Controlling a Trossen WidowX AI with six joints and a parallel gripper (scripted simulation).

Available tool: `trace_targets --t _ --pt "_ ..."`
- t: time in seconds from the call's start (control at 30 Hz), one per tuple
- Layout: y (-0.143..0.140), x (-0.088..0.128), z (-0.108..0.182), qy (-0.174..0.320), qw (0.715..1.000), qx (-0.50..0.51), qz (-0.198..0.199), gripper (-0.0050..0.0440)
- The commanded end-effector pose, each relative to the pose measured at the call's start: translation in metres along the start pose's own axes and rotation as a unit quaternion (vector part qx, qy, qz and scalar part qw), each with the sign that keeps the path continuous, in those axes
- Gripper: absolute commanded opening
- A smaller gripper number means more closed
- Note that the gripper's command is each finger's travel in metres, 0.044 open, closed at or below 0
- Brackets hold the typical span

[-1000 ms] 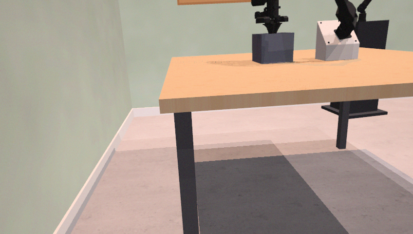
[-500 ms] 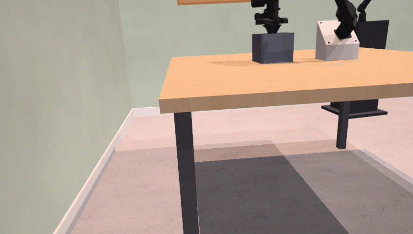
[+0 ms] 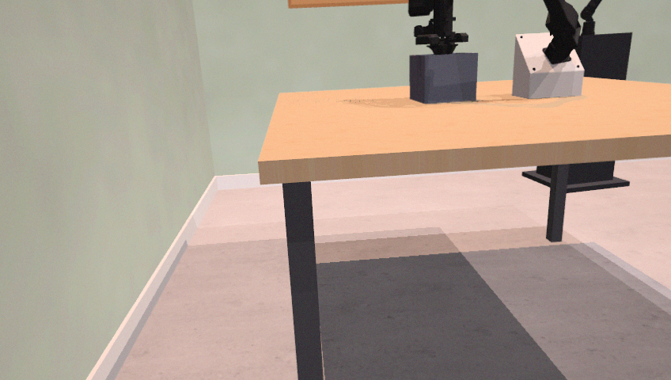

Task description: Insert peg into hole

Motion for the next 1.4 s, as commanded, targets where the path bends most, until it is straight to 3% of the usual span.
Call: trace_targets --t 0.0,0.7,1.37 --pt "0.0 -0.003 0.0 0.002 1.0 -0.002 -0.002 0.0" --pt "0.0 -0.029 0.0 0.002 1.0 -0.002 -0.002 0.0" --pt "0.0 -0.031 0.0 0.001 1.0 0.0 0.001 0.0"
Point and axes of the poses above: the point midway between the two fingers, 35 mm back from their tips, its own x axis back along the fingers, its own y axis across the jaws, z = x × y, the point moved 1 cm from there along x, back along the fingers, and after that the axes turned 8 degrees about -x, right-handed, at the moved point
